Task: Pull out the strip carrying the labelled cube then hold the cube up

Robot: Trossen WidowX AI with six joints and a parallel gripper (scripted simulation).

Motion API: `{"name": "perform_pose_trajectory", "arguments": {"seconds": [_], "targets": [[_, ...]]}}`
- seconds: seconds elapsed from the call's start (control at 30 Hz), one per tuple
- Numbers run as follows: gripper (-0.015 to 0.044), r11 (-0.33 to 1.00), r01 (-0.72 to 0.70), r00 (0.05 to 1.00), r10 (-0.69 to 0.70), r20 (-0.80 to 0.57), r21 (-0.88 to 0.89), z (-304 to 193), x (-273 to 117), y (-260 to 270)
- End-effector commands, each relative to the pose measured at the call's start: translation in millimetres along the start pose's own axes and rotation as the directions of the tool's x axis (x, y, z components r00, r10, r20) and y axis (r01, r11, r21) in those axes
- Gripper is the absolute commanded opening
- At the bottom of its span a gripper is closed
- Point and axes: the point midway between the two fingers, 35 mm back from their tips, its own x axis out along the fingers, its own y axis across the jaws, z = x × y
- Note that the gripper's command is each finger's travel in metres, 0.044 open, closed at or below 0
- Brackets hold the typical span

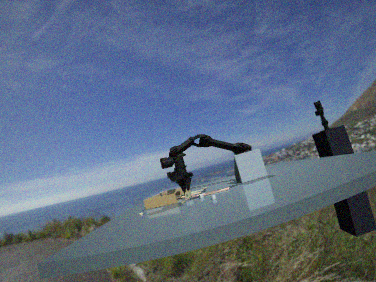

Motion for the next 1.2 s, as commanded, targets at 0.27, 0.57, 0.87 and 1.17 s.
{"name": "perform_pose_trajectory", "arguments": {"seconds": [0.27,0.57,0.87,1.17], "targets": [[0.025,1.0,0.008,1.0,-0.008,0.001,-0.01,-2.1,21.3,-1.1],[0.025,1.0,0.009,1.0,-0.009,0.001,-0.01,-2.5,30.1,-1.7],[0.0112,1.0,0.004,1.0,-0.004,-0.001,0.0,-0.6,27.8,-1.7],[0.0,1.0,0.004,1.0,-0.004,-0.002,-0.002,-10.2,18.6,-6.1]]}}
